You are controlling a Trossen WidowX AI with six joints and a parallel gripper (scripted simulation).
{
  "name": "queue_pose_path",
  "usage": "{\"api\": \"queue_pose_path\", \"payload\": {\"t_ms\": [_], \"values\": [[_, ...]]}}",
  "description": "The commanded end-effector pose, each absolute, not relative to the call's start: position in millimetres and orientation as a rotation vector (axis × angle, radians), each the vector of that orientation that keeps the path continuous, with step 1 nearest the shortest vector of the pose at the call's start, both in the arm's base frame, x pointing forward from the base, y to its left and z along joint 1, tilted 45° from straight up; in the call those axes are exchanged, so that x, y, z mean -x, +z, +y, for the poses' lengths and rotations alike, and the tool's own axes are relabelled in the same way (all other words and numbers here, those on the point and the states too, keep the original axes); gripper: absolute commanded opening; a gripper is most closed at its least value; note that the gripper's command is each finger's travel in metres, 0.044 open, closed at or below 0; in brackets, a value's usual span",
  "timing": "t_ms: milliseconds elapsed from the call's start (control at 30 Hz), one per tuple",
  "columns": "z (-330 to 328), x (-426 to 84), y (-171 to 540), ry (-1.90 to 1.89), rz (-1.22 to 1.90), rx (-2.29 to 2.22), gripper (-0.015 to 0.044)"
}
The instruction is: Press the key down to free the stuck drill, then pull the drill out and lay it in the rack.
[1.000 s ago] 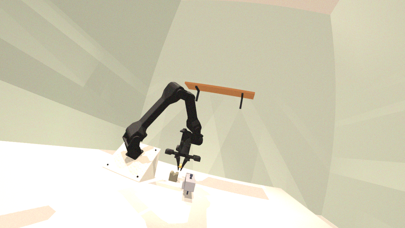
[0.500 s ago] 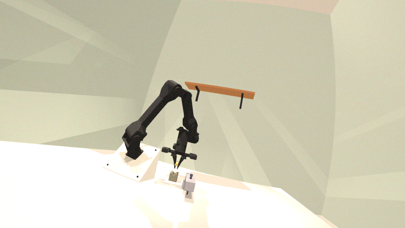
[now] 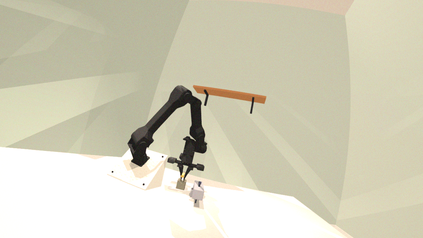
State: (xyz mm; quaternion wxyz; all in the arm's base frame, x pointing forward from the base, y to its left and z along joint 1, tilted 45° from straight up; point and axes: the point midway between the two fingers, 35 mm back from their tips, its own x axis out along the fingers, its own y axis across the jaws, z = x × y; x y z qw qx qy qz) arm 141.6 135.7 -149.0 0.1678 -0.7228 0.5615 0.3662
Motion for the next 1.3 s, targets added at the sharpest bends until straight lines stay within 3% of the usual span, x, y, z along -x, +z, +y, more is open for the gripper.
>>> {"api": "queue_pose_path", "payload": {"t_ms": [0,1267], "values": [[133.3,-142.5,-151.7,1.044,1.589,2.066,0.0],[112.7,-146.4,-170.9,1.042,1.59,2.067,0.0]]}}
